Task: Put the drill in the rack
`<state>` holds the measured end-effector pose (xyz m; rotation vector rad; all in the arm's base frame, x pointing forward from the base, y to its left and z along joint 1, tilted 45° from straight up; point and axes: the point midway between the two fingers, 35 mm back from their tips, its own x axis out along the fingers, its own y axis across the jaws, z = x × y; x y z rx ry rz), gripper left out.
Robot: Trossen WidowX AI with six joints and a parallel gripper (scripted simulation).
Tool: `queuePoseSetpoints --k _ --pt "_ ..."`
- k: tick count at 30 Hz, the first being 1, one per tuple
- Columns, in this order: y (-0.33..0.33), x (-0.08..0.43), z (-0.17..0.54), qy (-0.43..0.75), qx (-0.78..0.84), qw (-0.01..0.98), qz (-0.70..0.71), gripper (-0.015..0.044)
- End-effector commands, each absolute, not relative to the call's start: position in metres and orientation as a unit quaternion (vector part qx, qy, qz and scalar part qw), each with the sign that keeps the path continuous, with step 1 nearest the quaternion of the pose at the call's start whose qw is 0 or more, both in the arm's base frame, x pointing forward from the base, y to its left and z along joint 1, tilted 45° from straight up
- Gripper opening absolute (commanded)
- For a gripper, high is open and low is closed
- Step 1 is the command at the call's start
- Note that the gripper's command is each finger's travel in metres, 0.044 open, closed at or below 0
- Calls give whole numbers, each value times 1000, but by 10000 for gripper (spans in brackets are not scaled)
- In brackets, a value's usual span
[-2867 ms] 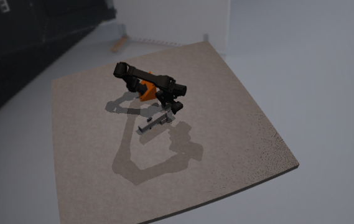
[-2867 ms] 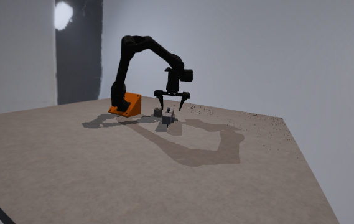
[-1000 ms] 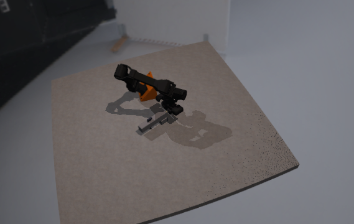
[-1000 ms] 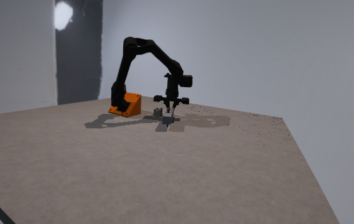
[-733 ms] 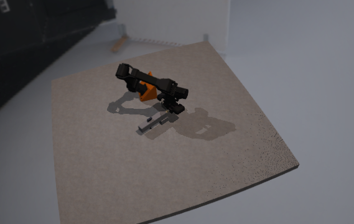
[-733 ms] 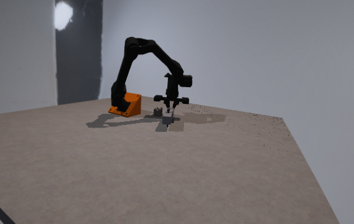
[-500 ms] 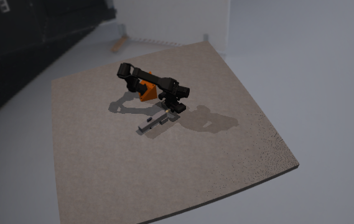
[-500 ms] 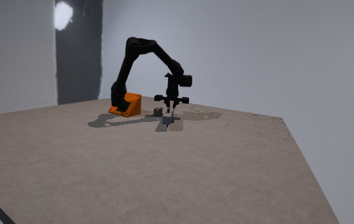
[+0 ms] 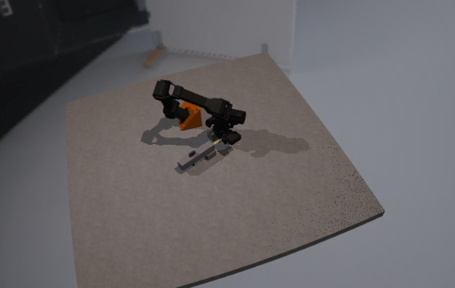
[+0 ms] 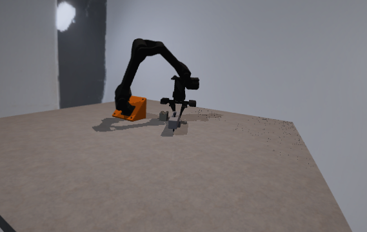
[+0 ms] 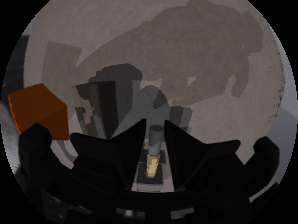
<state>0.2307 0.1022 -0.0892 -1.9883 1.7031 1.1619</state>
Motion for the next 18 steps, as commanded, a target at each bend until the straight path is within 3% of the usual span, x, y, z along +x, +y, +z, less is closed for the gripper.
queuePoseSetpoints --k 1,10,18 --pt "102 231 -89 588 -688 137 402 210" --pt "98 232 -88 588 -688 140 402 440" --pt "94 233 -87 588 -688 140 402 440"
